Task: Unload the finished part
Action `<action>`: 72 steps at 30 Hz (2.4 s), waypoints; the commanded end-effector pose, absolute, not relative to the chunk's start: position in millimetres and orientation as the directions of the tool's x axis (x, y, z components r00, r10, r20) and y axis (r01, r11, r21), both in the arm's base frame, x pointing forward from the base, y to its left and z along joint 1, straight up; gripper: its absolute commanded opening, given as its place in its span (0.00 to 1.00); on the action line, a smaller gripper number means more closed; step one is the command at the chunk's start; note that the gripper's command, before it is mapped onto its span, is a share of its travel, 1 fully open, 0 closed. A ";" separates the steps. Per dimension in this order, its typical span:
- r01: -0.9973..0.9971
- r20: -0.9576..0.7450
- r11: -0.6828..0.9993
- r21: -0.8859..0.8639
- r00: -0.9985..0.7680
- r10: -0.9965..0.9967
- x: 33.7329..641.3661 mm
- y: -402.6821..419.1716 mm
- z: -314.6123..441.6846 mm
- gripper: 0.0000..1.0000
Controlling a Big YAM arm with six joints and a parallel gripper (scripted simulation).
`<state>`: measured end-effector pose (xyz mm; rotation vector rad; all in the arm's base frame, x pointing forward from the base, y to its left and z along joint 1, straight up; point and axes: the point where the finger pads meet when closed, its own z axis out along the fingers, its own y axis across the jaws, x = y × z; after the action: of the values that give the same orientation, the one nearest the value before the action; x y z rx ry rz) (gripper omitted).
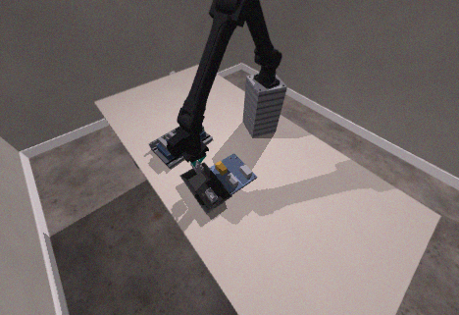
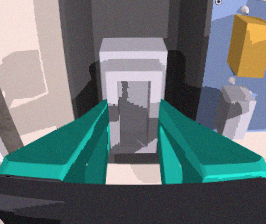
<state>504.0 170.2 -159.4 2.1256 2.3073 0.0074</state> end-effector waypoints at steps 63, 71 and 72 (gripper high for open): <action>0.997 -0.004 0.080 0.007 -0.080 0.997 500.3 172.0 -167.0 0.00; 0.997 0.000 0.081 0.021 -0.081 0.997 507.0 174.2 -172.2 0.00; 0.996 0.001 0.080 0.024 -0.081 0.997 508.8 174.8 -172.8 0.00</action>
<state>501.6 169.4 -171.0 2.1262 2.3079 0.0048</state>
